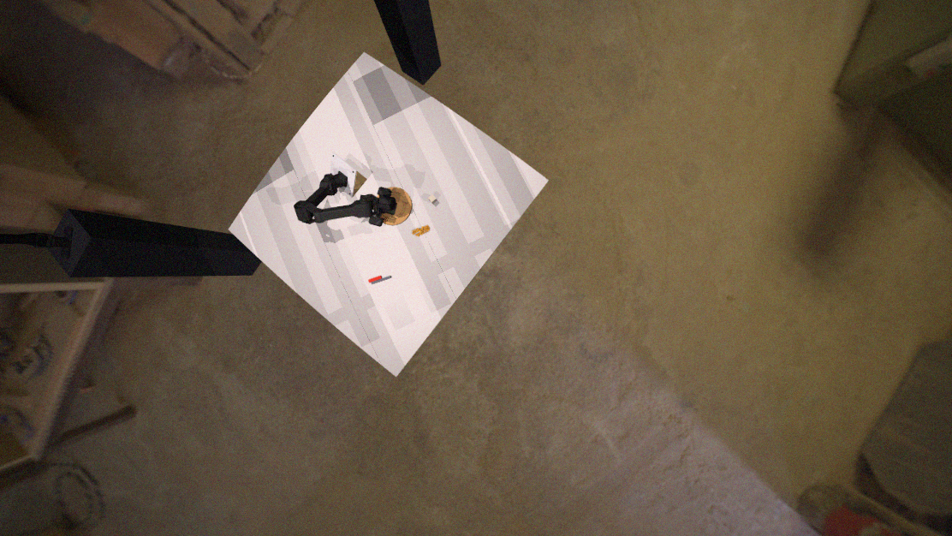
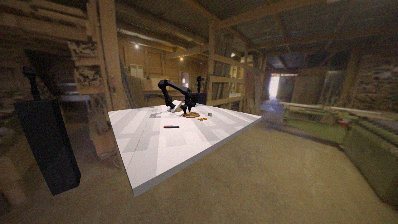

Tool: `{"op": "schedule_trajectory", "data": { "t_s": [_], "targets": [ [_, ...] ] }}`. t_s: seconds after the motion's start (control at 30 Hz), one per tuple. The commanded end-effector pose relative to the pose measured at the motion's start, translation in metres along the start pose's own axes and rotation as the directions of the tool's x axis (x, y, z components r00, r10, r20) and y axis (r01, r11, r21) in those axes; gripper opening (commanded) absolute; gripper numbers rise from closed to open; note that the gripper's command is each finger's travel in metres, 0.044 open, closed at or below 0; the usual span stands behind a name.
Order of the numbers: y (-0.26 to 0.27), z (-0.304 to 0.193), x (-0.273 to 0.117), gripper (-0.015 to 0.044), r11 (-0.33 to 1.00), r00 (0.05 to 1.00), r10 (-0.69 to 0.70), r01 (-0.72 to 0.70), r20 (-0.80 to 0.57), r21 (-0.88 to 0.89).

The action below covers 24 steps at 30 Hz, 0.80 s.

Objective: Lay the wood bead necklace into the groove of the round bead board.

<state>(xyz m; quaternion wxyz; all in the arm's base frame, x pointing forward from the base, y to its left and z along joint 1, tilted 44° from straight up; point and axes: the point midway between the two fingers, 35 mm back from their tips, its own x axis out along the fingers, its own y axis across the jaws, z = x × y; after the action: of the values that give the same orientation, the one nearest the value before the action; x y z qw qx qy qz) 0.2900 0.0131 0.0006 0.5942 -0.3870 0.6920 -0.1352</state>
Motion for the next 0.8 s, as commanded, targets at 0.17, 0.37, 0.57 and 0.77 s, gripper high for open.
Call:
{"op": "schedule_trajectory", "data": {
  "t_s": [0.17, 0.37, 0.57, 0.77],
  "targets": [
    [-0.001, 0.0, -0.001, 0.0414, 1.0, 1.0, 0.003, -0.003, 0.0, 0.009],
    [-0.033, 0.013, -0.023, 0.038, 0.979, 1.0, 0.002, -0.002, 0.0, 0.205],
    [-0.038, 0.014, -0.022, 0.038, 0.973, 1.0, 0.002, -0.002, 0.0, 0.23],
    [-0.036, 0.015, -0.017, 0.038, 0.973, 1.0, 0.007, -0.008, 0.007, 0.231]
  ]
}}
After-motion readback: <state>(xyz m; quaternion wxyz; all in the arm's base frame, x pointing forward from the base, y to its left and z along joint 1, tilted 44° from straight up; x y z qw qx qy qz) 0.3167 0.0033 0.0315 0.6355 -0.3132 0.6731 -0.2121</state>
